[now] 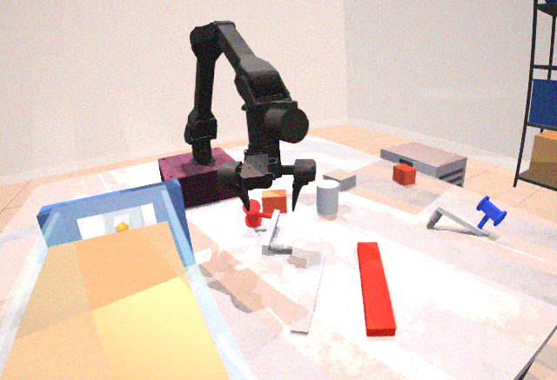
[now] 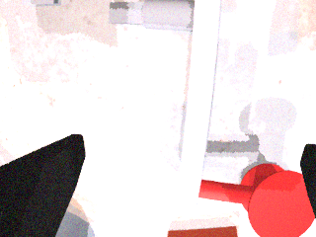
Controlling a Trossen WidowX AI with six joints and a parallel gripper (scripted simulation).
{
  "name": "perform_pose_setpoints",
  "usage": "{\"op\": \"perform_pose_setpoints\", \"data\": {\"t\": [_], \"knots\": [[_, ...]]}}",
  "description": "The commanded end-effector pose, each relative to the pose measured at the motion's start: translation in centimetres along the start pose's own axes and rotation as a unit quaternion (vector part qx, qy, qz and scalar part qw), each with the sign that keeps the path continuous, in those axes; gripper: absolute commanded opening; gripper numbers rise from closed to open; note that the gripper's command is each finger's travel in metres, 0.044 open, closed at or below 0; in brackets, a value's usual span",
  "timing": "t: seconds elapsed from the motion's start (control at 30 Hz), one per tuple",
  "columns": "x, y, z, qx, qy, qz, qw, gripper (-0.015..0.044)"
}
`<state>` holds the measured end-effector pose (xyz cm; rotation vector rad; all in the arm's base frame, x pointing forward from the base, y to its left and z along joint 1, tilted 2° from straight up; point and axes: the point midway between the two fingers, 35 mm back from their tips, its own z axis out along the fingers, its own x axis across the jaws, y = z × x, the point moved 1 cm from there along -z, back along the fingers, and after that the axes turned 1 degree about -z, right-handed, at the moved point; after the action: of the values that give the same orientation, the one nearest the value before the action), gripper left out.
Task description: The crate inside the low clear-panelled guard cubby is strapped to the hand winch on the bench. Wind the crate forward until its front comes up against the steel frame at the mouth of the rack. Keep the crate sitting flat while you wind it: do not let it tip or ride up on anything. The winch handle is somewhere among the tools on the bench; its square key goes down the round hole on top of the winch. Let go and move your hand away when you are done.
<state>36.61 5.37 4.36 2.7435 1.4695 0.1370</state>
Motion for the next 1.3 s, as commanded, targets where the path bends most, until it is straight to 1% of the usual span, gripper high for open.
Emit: {"op": "perform_pose_setpoints", "data": {"t": [0.0, 0.1, 0.37, 1.1, 1.27], "knots": [[-0.5, 0.0, 0.3, -0.001, -0.014, 0.011, 1.000, 0.0440], [-0.5, 0.0, 0.6, 0.000, -0.014, 0.011, 1.000, 0.0440], [-0.2, -0.3, 4.7, 0.000, -0.014, 0.011, 1.000, 0.0440], [-0.4, -0.4, 6.3, 0.000, -0.014, 0.011, 1.000, 0.0440], [-0.2, -0.2, 5.9, -0.002, -0.009, 0.008, 1.000, 0.0407]]}}
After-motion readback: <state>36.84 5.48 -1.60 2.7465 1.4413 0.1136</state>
